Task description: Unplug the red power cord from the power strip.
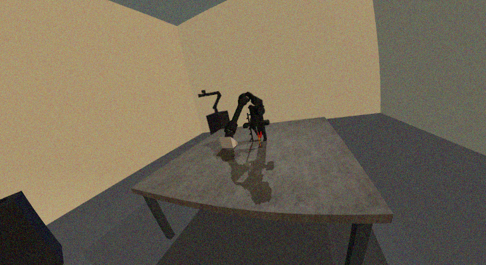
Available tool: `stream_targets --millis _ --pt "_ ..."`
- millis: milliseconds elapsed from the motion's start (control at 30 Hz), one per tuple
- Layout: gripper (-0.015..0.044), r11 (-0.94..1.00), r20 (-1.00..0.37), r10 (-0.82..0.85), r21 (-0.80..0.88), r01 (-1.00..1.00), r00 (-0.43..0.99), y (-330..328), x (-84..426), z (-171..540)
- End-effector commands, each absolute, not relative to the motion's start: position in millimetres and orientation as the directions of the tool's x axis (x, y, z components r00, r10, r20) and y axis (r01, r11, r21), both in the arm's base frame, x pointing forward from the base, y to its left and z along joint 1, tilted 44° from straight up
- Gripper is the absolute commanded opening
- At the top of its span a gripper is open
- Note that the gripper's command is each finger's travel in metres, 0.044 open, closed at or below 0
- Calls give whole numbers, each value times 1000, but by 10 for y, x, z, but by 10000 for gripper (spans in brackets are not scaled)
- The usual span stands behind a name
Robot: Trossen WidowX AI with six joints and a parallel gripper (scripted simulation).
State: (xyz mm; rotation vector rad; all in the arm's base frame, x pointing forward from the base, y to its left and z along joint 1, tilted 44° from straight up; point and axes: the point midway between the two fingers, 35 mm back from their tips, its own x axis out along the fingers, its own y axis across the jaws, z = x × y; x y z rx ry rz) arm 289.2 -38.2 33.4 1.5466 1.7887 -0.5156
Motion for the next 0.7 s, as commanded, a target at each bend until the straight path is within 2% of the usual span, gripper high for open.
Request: stream_targets --millis 0,100,667 --pt "79 213 -709 704 143 967 -50 -279 2873 380" --pt "157 213 -709 704 143 967 -50 -279 2873 380" --pt "160 192 -723 690 132 972 -38 -356 2872 446"
